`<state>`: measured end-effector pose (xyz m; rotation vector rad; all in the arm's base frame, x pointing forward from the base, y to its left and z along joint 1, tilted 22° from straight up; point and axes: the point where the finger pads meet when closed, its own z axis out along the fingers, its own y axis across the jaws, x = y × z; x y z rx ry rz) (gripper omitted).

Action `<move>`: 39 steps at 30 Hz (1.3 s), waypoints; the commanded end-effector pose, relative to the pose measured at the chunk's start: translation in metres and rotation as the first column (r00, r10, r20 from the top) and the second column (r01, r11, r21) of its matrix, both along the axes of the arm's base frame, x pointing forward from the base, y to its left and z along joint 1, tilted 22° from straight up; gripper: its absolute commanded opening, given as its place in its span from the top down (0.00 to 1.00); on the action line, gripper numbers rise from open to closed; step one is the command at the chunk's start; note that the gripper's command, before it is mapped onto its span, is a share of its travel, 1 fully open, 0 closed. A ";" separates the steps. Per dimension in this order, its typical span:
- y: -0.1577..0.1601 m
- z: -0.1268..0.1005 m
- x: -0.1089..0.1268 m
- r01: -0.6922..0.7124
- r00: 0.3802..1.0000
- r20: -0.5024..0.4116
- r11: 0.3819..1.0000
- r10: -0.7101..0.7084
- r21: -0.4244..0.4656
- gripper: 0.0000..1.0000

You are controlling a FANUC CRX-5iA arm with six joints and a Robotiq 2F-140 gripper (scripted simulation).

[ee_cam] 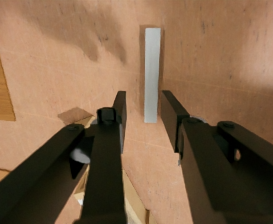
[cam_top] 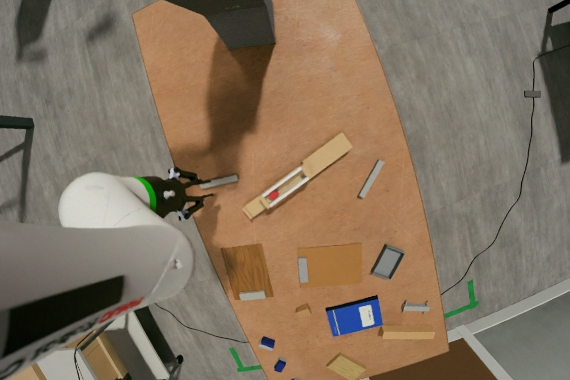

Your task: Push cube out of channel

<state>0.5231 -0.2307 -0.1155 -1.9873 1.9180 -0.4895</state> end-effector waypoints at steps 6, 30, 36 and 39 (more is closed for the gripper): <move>0.000 0.000 -0.002 0.030 0.994 -0.105 0.998 -0.034 -0.047 0.70; -0.001 -0.019 0.006 0.030 0.994 -0.106 0.998 -0.035 -0.048 0.70; -0.003 -0.058 0.021 0.030 0.994 -0.106 0.998 -0.035 -0.048 0.70; -0.003 -0.069 0.026 0.030 0.994 -0.106 0.998 -0.035 -0.048 0.70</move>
